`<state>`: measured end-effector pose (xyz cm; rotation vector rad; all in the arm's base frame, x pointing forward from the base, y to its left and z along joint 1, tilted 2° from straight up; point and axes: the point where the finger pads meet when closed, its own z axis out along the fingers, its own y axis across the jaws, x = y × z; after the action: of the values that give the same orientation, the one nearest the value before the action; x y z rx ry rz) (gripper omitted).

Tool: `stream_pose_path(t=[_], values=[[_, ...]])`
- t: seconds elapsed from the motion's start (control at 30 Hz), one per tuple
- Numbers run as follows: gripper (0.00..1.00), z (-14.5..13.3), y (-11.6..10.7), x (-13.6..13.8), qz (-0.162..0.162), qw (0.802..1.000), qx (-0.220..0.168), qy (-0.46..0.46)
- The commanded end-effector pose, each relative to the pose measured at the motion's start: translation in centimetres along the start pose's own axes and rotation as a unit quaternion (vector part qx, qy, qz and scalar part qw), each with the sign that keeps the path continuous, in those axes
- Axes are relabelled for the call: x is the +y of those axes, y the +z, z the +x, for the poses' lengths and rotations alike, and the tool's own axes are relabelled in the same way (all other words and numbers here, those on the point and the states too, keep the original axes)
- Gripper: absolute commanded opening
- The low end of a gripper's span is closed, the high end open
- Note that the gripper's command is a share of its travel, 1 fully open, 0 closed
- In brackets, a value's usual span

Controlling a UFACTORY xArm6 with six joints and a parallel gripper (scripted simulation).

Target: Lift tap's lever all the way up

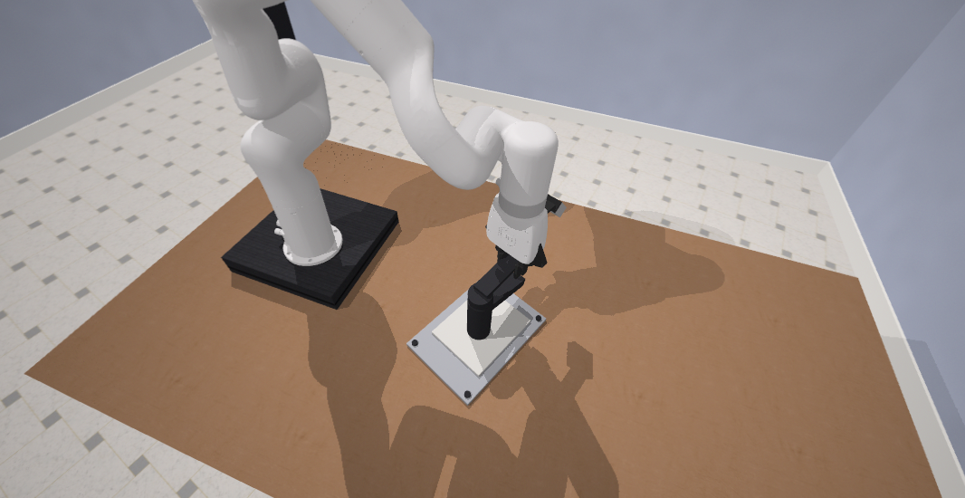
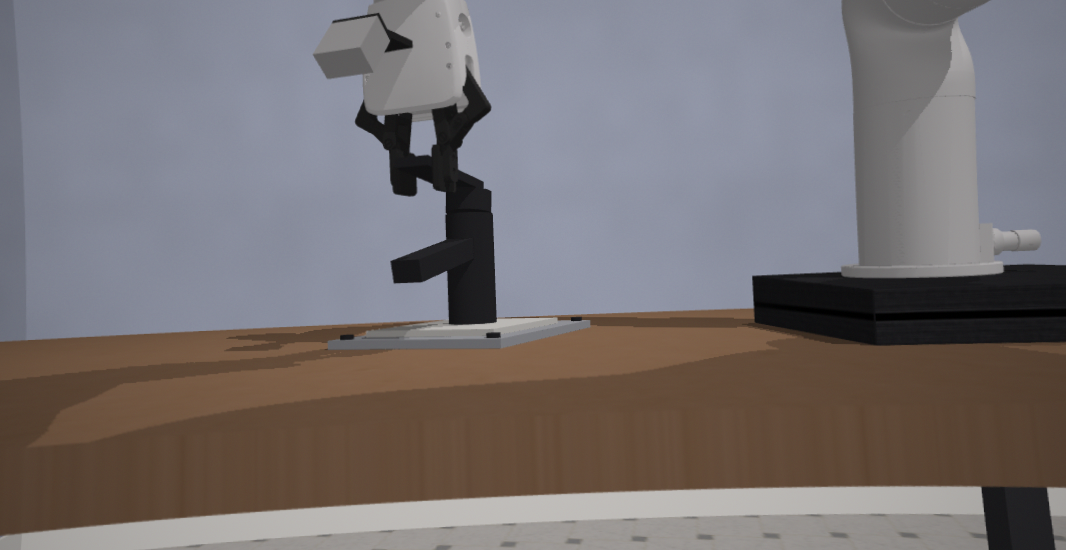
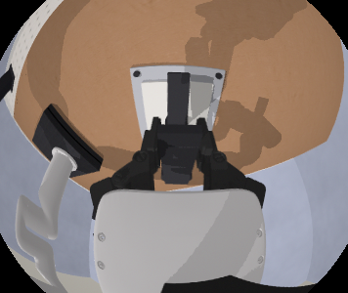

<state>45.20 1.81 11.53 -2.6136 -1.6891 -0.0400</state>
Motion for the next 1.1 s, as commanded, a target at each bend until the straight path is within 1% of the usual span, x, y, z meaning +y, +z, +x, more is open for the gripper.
stream_pose_path(t=[0.0, 0.2, 1.07], values=[[0.0, -0.3, -1.1, 0.1, -0.002, 1.0, 0.001, 0.0], [0.0, -0.8, -2.2, 0.1, -0.002, 1.0, 0.001, 0.0], [0.0, -1.1, -2.6, 0.1, -0.002, 1.0, 0.001, 0.0]])
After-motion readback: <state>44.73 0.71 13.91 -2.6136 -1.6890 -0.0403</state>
